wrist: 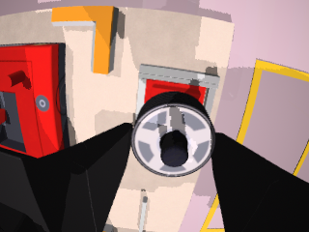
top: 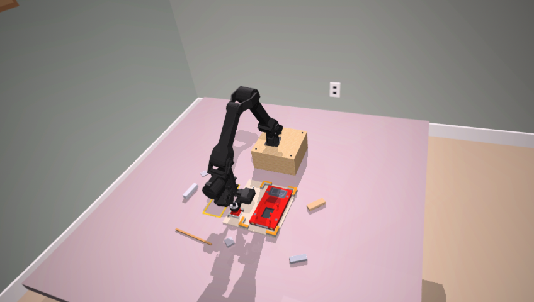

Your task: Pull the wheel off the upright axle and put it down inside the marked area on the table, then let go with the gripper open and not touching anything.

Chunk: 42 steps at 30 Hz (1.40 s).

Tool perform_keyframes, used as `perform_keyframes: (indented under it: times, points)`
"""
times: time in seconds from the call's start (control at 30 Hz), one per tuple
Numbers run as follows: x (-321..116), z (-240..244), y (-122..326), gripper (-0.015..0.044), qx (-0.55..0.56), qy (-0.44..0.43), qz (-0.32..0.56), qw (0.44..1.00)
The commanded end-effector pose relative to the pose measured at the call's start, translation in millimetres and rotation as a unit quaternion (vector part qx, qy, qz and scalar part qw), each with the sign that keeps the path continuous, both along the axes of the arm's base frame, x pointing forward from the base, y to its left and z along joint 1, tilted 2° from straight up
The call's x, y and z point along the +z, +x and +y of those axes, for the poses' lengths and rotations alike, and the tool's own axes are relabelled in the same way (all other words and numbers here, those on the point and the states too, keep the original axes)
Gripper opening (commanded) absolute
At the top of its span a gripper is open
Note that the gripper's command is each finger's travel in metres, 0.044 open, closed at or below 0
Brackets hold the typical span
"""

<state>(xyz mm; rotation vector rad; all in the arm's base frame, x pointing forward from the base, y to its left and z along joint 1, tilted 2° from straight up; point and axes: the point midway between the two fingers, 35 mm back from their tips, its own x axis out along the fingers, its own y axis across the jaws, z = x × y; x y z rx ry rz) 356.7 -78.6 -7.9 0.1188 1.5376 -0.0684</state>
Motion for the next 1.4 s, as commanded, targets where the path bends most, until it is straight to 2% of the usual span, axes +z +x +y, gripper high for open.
perform_keyframes:
  times: [0.0,1.03,1.37]
  points:
    - [18,0,-2,0.0000,0.001,-0.002,-0.006,1.000]
    - [29,0,-3,0.0000,0.001,-0.002,-0.006,1.000]
    - [61,-1,-8,0.0000,0.001,-0.002,-0.006,1.000]
